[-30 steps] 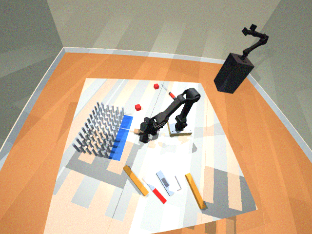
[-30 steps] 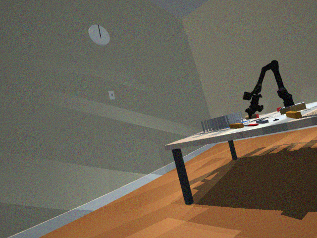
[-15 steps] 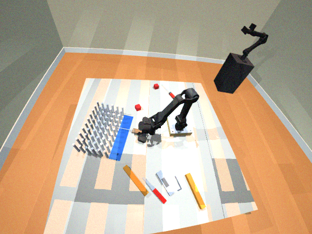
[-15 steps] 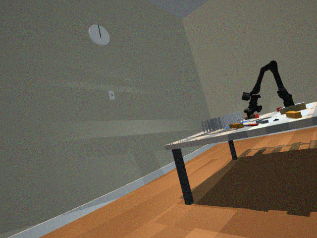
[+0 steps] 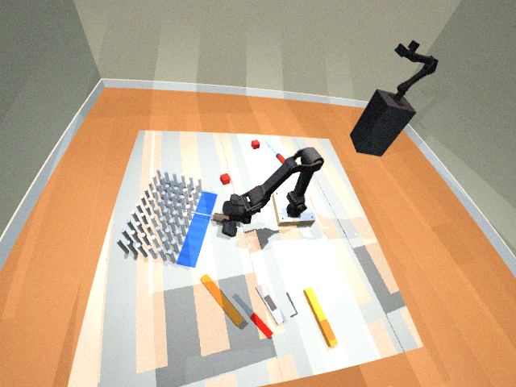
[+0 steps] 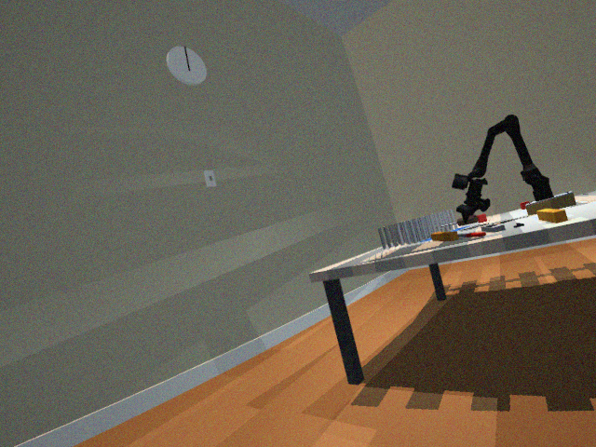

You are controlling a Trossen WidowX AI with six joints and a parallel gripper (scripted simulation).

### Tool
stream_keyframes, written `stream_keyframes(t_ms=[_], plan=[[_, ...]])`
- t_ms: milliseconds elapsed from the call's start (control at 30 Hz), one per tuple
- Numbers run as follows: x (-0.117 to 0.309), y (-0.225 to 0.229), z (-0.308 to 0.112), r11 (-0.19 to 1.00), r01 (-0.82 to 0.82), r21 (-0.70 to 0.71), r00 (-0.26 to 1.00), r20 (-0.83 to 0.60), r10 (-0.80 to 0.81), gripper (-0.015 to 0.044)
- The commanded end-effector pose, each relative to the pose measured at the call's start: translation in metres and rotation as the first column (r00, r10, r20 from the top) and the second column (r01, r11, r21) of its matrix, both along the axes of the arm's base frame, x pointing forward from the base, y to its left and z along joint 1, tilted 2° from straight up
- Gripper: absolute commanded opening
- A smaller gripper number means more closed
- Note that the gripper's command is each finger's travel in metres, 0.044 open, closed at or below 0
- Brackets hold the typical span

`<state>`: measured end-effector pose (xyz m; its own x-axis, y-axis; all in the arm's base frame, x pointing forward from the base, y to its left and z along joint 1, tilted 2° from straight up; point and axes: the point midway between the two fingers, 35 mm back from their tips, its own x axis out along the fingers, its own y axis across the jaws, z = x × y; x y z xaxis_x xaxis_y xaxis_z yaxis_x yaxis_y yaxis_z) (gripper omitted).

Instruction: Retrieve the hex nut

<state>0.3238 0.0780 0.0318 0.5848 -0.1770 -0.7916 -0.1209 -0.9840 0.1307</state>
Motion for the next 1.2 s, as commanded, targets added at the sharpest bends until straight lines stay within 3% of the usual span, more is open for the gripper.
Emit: stream_keyframes(t_ms=[0,1167], plan=[[0.005,0.001,0.002,1.0,-0.004,0.004,1.0,0.006,0.004,0.0],[0.031,-0.002,0.004,1.0,-0.005,0.004,1.0,0.01,0.005,0.0]])
